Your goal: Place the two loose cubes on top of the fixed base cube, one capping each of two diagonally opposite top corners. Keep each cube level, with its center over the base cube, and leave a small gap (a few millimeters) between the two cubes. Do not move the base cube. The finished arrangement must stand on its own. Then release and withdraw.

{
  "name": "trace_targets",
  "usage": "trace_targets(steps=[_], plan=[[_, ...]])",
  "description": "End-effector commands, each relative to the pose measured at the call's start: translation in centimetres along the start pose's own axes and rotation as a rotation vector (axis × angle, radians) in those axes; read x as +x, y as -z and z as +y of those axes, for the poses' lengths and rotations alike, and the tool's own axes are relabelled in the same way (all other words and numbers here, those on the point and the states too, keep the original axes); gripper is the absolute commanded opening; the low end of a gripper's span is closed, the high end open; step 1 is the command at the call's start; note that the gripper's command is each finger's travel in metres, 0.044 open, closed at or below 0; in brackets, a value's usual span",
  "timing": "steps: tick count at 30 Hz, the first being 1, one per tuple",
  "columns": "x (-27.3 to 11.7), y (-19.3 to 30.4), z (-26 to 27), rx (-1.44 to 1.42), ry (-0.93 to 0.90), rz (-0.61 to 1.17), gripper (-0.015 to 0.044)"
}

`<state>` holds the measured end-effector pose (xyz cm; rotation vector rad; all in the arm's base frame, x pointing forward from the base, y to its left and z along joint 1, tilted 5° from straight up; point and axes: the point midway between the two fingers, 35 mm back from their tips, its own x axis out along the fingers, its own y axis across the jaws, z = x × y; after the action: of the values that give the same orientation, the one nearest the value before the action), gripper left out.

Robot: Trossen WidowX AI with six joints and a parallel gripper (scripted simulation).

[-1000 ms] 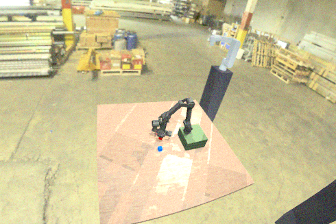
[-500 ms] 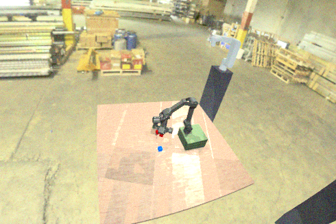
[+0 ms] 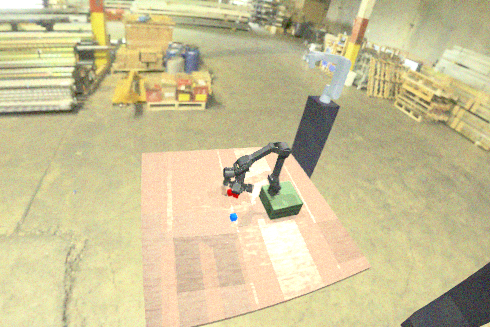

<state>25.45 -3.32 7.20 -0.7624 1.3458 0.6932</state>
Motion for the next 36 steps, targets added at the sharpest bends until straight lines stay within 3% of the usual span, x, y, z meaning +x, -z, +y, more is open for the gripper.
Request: trace_targets(steps=[1, 28, 36], plan=[[0.4, -0.9, 0.1, 0.016, -0.002, -0.002, 0.0105], [3.9, -8.2, 2.7, 0.167, -0.005, -0.009, 0.0105], [4.0, -8.3, 2.8, 0.17, -0.005, -0.009, 0.0105]])
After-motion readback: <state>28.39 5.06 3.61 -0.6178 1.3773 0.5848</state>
